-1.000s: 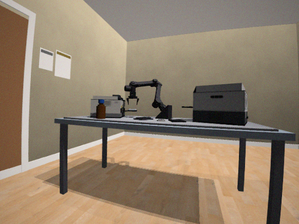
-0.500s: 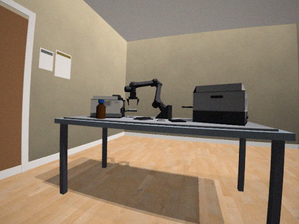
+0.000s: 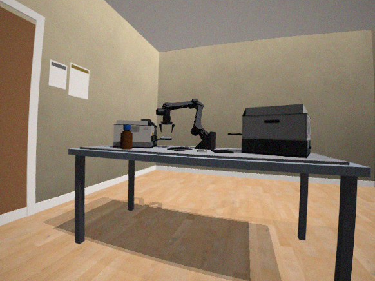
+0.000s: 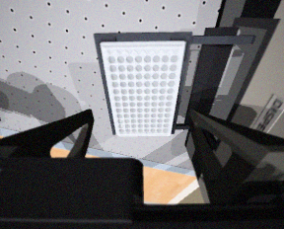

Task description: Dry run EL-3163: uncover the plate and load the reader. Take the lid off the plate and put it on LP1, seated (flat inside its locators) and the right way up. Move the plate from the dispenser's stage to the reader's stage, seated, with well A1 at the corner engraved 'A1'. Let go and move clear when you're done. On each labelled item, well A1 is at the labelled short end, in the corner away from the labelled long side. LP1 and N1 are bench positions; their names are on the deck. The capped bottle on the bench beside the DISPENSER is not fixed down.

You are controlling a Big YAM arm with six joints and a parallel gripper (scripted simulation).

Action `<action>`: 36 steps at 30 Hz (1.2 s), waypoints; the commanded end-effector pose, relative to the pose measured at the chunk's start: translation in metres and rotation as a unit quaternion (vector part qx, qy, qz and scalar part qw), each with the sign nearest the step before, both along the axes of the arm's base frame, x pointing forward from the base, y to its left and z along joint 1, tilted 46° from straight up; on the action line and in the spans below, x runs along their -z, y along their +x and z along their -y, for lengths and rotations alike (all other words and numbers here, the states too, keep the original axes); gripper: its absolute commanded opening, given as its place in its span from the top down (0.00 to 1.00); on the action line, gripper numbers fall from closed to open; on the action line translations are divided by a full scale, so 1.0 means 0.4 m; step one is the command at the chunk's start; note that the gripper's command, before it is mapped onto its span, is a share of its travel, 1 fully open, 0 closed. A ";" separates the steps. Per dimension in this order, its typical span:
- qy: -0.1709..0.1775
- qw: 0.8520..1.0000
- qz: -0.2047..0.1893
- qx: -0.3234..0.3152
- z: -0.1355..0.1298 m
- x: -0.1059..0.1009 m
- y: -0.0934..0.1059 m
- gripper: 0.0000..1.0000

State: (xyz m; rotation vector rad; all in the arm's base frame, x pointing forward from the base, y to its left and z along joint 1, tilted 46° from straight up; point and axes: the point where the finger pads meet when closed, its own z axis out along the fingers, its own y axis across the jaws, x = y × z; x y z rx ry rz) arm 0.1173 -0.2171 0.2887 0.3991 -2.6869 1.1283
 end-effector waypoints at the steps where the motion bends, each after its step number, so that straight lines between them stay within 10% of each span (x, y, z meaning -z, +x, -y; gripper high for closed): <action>1: -0.014 1.000 0.018 0.002 0.016 -0.051 0.010 0.00; 36: -0.009 1.000 0.006 -0.001 0.032 0.002 -0.014 0.00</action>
